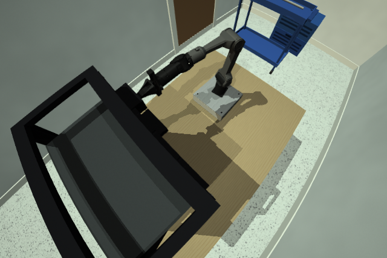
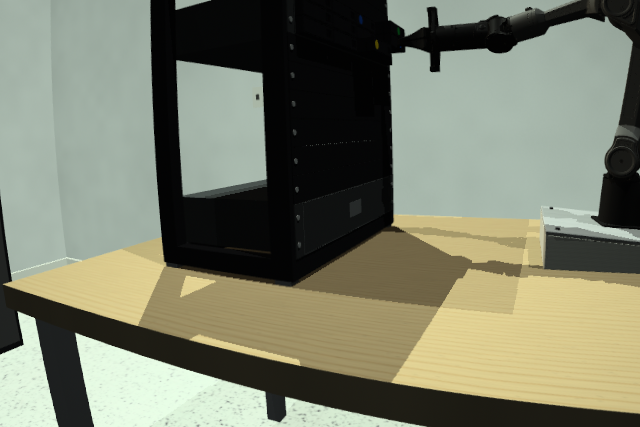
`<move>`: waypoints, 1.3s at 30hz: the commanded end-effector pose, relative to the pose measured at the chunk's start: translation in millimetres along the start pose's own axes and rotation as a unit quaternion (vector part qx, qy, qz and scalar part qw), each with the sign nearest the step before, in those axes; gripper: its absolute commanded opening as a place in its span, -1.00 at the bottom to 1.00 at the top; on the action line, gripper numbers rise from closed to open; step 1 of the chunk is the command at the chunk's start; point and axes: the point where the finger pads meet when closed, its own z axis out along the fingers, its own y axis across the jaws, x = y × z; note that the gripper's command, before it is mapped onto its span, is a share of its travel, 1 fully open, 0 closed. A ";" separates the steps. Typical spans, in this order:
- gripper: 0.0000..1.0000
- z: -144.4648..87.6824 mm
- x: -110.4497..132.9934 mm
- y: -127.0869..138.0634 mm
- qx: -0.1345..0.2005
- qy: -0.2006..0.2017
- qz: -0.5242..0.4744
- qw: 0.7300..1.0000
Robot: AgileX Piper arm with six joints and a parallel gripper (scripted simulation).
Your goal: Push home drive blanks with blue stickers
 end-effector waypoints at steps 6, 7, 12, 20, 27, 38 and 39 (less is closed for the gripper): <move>-1.00 10.0 0.0 0.4 0.000 0.000 0.000 1.000; -1.00 10.7 0.0 0.4 0.000 0.000 0.000 1.000; -1.00 10.8 0.0 0.5 0.000 0.000 0.000 1.000; -1.00 14.8 0.0 0.7 0.000 0.000 0.000 1.000; -1.00 20.8 0.0 1.1 0.000 0.000 0.000 1.000; -1.00 23.0 -0.1 1.6 0.000 0.000 0.000 1.000; -1.00 23.6 -0.1 1.7 0.000 0.000 0.000 1.000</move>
